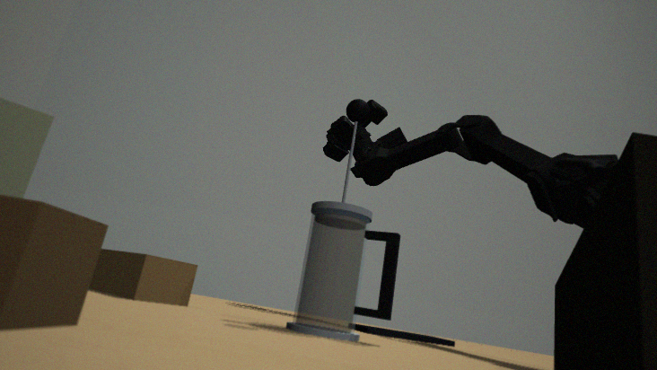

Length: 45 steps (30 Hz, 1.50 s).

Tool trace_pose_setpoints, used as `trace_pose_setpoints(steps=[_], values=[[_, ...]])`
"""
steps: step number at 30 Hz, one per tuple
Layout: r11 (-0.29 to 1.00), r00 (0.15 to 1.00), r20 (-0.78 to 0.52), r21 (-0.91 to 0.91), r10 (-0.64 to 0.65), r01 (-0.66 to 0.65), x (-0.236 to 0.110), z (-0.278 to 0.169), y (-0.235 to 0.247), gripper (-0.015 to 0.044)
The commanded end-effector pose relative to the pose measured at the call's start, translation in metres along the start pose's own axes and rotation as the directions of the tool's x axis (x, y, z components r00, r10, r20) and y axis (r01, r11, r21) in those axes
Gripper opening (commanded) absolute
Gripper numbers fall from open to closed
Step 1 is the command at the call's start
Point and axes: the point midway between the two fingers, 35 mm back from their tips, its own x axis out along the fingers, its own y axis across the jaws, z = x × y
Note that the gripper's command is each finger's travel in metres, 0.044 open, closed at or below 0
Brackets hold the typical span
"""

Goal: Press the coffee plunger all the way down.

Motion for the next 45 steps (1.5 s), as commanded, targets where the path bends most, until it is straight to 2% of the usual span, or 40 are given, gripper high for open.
trace_pose_setpoints(steps=[1, 5, 10, 14, 18, 24, 31, 38, 42, 45], values=[[1.0, 1.0, -0.002, 0.015, 0.007, -0.006, 0.0, 0.001, 0.001, 0.0426], [0.976, 0.996, -0.027, 0.203, 0.09, -0.083, 0.003, 0.02, 0.012, 0.044], [0.799, 0.966, 0.004, 0.562, 0.258, -0.216, 0.004, 0.076, 0.023, 0.044], [0.534, 0.905, 0.073, 0.786, 0.419, -0.311, -0.005, 0.13, 0.03, 0.044], [0.216, 0.81, 0.195, 0.905, 0.553, -0.365, -0.024, 0.192, 0.025, 0.044], [-0.214, 0.614, 0.411, 0.904, 0.674, -0.369, -0.068, 0.281, -0.008, 0.044], [-0.54, 0.353, 0.62, 0.785, 0.701, -0.304, -0.136, 0.356, -0.07, 0.044], [-0.689, 0.069, 0.716, 0.69, 0.695, -0.225, -0.219, 0.396, -0.148, 0.044], [-0.702, -0.065, 0.708, 0.679, 0.704, -0.216, -0.271, 0.398, -0.192, 0.044], [-0.685, -0.132, 0.675, 0.691, 0.725, -0.231, -0.309, 0.388, -0.222, 0.044]])
